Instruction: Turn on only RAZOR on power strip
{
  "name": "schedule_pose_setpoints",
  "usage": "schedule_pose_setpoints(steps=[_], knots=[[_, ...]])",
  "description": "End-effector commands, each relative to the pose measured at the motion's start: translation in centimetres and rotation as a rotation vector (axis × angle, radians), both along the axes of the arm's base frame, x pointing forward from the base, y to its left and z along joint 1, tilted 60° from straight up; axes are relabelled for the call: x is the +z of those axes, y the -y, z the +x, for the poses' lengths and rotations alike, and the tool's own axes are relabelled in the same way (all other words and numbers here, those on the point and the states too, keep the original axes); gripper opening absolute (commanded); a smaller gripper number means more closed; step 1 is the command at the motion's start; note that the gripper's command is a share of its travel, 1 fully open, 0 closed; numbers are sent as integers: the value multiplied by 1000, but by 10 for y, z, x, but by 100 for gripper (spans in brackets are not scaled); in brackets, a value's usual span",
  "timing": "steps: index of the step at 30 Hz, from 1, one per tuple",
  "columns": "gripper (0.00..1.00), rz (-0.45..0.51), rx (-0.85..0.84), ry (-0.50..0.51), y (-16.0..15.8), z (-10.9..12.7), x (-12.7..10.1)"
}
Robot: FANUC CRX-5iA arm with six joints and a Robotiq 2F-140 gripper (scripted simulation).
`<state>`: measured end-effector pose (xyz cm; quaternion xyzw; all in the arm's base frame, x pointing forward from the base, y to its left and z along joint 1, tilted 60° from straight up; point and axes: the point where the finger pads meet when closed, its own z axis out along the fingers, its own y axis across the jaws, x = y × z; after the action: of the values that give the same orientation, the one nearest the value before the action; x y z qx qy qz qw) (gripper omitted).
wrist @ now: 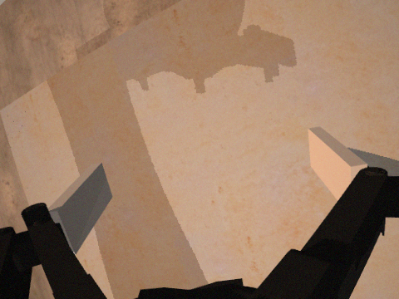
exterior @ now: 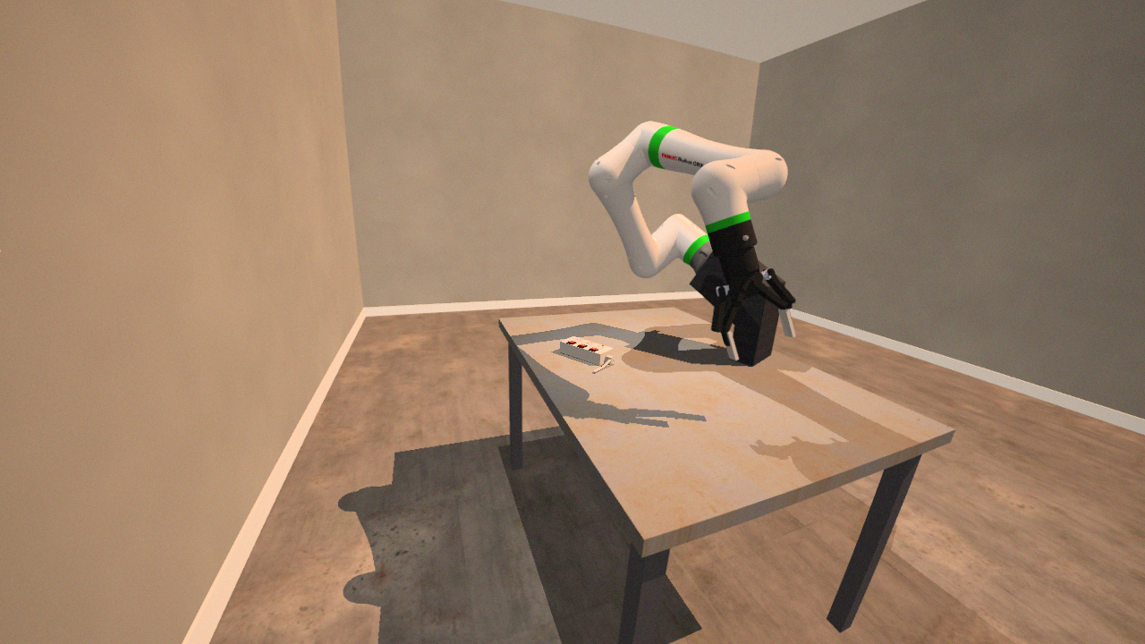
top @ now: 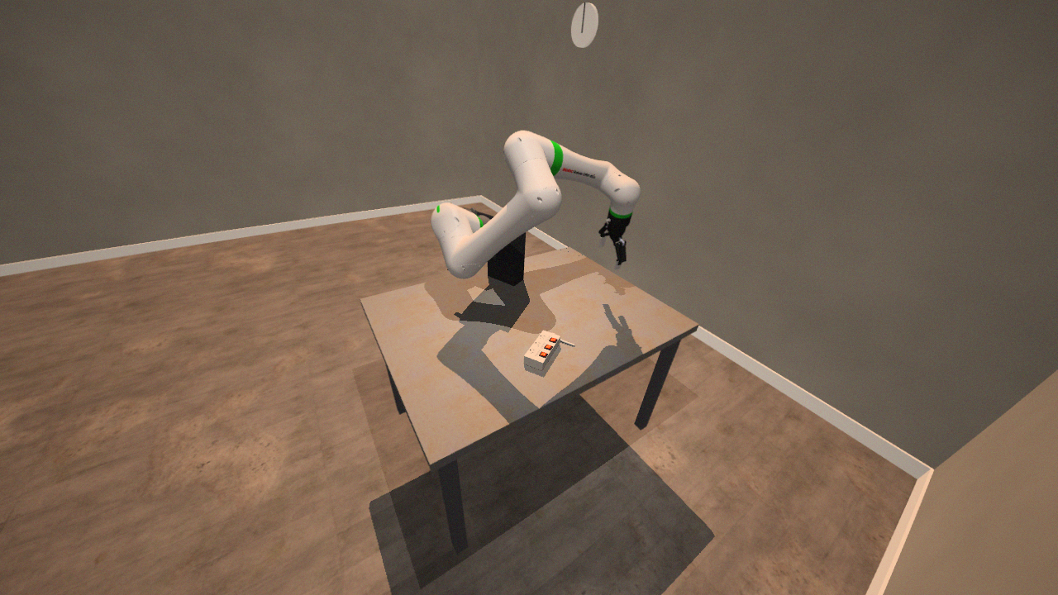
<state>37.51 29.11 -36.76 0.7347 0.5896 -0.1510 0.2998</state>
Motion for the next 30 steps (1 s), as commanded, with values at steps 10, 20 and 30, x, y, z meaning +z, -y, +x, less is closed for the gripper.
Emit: schedule_pose_setpoints(steps=[10,20,30], knots=[[100,0,0,0,0,0,0],[100,1,-3,2,0,0,0],[100,17,-183,157,9,19,26]])
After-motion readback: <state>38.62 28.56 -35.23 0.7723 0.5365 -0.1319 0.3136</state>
